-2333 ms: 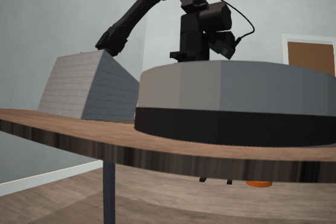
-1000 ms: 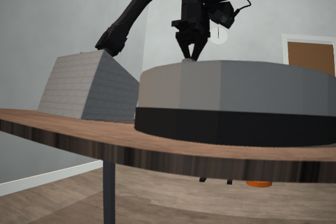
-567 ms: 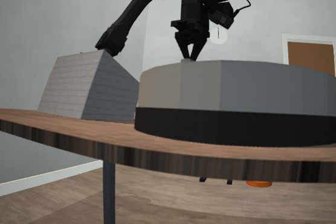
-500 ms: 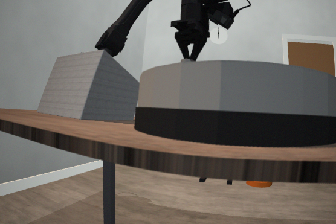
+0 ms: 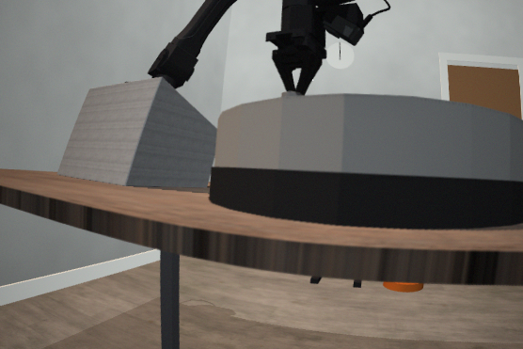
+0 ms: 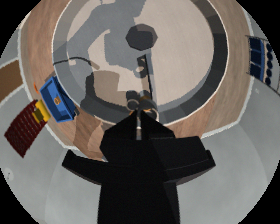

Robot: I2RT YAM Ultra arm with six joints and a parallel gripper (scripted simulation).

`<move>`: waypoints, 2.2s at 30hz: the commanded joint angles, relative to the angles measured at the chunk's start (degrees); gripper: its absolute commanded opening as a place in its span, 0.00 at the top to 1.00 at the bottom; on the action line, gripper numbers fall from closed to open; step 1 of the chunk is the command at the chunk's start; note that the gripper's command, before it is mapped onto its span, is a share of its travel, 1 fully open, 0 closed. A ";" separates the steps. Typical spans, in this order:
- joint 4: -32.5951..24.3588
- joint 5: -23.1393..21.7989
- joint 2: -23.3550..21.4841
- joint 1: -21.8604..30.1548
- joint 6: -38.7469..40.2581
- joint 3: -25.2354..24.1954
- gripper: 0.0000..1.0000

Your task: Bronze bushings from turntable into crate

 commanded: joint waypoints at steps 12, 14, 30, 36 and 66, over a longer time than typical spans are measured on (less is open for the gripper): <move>-1.25 0.19 1.35 0.23 0.46 3.04 1.00; -1.59 0.11 2.01 0.69 0.75 4.13 1.00; -7.39 -0.56 11.61 2.74 3.01 20.65 1.00; -10.60 -0.51 16.12 3.18 3.78 28.73 1.00; -21.37 -0.56 28.44 4.13 4.81 51.74 1.00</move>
